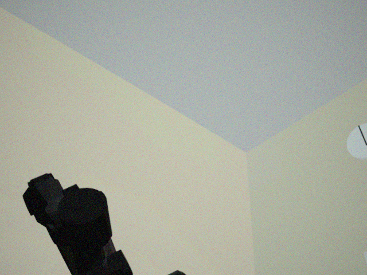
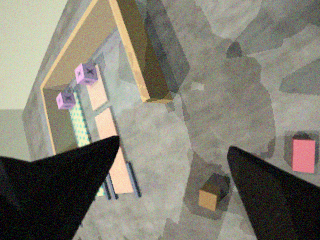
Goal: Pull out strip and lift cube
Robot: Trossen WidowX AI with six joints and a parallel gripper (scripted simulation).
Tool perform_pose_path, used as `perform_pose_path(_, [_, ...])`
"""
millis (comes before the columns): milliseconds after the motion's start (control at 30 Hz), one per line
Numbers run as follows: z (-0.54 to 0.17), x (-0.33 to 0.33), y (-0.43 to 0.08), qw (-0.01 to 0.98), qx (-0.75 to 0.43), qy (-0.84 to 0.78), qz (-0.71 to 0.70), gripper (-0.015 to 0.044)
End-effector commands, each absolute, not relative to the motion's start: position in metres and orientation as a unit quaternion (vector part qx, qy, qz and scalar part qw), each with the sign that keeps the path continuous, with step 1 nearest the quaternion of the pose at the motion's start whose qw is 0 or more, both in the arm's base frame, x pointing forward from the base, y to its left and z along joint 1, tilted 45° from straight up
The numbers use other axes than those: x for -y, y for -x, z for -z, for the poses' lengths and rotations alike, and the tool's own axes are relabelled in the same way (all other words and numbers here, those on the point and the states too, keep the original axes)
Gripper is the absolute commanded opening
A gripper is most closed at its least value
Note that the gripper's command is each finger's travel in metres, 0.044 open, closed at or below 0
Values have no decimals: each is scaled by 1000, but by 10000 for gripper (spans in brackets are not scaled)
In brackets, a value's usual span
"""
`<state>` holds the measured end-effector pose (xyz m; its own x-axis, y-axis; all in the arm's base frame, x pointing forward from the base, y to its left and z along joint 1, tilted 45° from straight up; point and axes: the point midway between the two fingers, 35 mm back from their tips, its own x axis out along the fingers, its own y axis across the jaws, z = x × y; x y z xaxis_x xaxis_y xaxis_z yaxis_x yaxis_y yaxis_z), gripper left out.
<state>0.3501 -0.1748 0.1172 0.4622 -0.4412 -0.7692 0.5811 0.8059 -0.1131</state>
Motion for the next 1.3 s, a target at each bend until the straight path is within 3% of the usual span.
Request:
perform_pose_path(0, [-90,114,-366,874,-412,49,252,400])
perform_pose_path(433, [-51,-28,-326,881,-299,336,145,400])
perform_pose_path(900, [-50,-35,-319,880,-288,352,139,400])
perform_pose_path(1267, [1,-49,-375,838,-424,299,167,111])
